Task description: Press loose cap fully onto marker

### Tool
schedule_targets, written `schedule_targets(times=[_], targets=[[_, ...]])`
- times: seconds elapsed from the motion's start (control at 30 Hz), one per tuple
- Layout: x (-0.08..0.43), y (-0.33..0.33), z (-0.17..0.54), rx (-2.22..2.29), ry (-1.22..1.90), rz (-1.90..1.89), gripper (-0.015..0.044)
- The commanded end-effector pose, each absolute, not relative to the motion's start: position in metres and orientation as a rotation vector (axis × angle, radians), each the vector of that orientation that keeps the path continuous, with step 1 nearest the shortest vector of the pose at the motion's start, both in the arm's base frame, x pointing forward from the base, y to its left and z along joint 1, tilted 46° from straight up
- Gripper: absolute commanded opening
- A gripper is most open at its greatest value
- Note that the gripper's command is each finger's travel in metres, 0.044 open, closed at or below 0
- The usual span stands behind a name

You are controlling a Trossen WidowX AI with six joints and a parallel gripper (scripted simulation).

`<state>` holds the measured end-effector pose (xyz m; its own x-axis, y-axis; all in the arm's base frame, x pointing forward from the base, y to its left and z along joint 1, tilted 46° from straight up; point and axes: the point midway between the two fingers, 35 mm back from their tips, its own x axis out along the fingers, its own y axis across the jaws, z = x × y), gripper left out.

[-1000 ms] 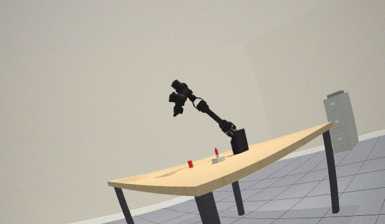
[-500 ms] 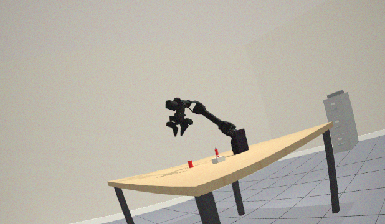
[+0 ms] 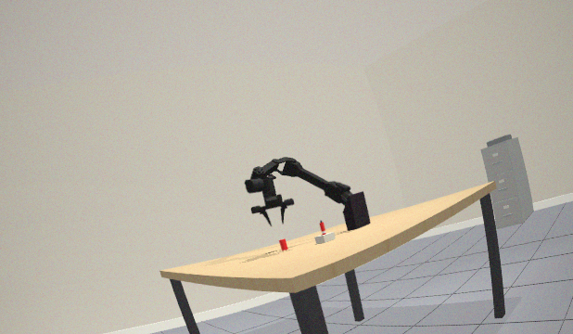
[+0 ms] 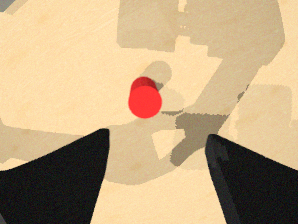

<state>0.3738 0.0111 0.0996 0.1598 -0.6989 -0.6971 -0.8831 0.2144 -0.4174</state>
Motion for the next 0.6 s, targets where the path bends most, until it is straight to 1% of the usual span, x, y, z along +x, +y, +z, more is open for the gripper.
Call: schedule_targets(times=[0.0, 0.17, 0.27, 0.57], targets=[[0.37, 0.008, 0.096, -1.569, 1.616, 0.322, 0.0241], [0.37, 0.006, 0.094, -1.569, 1.616, 0.322, 0.0241], [0.374, -0.014, 0.073, -1.569, 1.616, 0.321, 0.0241], [0.377, -0.027, 0.061, -1.57, 1.616, 0.32, 0.0241]])
